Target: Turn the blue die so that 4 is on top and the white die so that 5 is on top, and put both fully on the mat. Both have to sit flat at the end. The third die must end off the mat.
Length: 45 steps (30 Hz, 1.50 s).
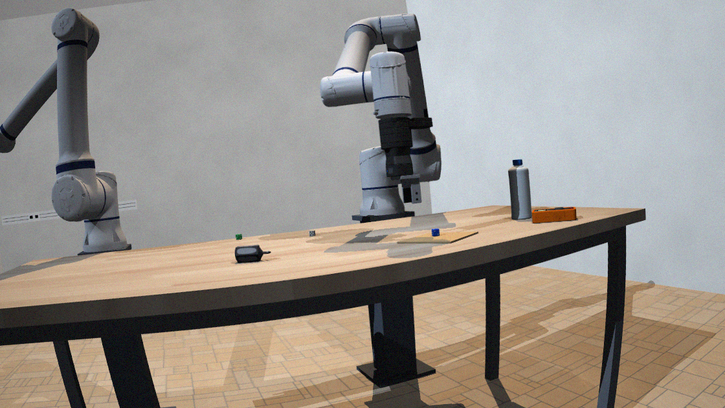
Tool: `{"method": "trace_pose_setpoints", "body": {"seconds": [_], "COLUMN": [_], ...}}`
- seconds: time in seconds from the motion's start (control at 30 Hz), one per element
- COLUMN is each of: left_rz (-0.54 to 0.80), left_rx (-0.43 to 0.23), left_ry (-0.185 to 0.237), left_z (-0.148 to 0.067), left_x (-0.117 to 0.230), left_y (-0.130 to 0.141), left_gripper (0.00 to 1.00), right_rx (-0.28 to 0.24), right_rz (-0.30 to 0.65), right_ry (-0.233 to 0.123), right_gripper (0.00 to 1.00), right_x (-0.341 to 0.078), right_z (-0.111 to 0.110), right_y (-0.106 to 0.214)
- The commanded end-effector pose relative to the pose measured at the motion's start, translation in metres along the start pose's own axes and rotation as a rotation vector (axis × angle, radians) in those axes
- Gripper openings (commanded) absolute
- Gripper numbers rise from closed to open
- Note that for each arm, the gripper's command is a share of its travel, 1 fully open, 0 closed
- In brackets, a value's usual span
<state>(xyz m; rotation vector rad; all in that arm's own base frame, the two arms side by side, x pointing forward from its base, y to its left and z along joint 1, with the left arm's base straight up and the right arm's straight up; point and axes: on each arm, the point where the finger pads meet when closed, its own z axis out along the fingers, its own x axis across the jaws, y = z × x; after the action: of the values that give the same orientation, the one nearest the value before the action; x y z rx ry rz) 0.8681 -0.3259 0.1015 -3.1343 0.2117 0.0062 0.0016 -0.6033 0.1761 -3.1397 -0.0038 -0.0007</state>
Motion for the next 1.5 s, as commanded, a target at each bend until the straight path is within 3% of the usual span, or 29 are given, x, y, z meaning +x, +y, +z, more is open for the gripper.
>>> {"method": "trace_pose_setpoints", "body": {"seconds": [0.0,0.13,0.57,0.7,1.2,1.47], "left_rz": [-0.105,-0.159,-0.499,-0.539,-0.946,-1.086], "left_rx": [0.000,0.000,-0.001,-0.001,-0.002,-0.002], "left_ry": [0.004,0.004,0.004,0.004,0.004,0.004], "left_z": [-0.002,-0.002,-0.001,-0.001,0.004,0.006], "left_x": [-0.025,-0.039,-0.130,-0.141,-0.253,-0.291], "left_y": [0.023,0.034,0.099,0.106,0.162,0.177], "left_gripper": [1.00,1.00,1.00,1.00,1.00,1.00], "right_rx": [-0.002,-0.002,-0.002,-0.002,-0.002,-0.002], "right_rz": [0.000,0.000,0.000,0.000,0.000,0.000], "right_ry": [0.000,0.000,0.000,0.000,0.000,0.000], "right_gripper": [1.00,1.00,1.00,1.00,1.00,1.00], "right_x": [0.000,0.000,0.000,0.000,0.000,0.000], "right_z": [-0.001,-0.001,-0.001,-0.001,-0.001,-0.001], "right_y": [0.001,0.001,0.001,0.001,0.001,0.001]}}
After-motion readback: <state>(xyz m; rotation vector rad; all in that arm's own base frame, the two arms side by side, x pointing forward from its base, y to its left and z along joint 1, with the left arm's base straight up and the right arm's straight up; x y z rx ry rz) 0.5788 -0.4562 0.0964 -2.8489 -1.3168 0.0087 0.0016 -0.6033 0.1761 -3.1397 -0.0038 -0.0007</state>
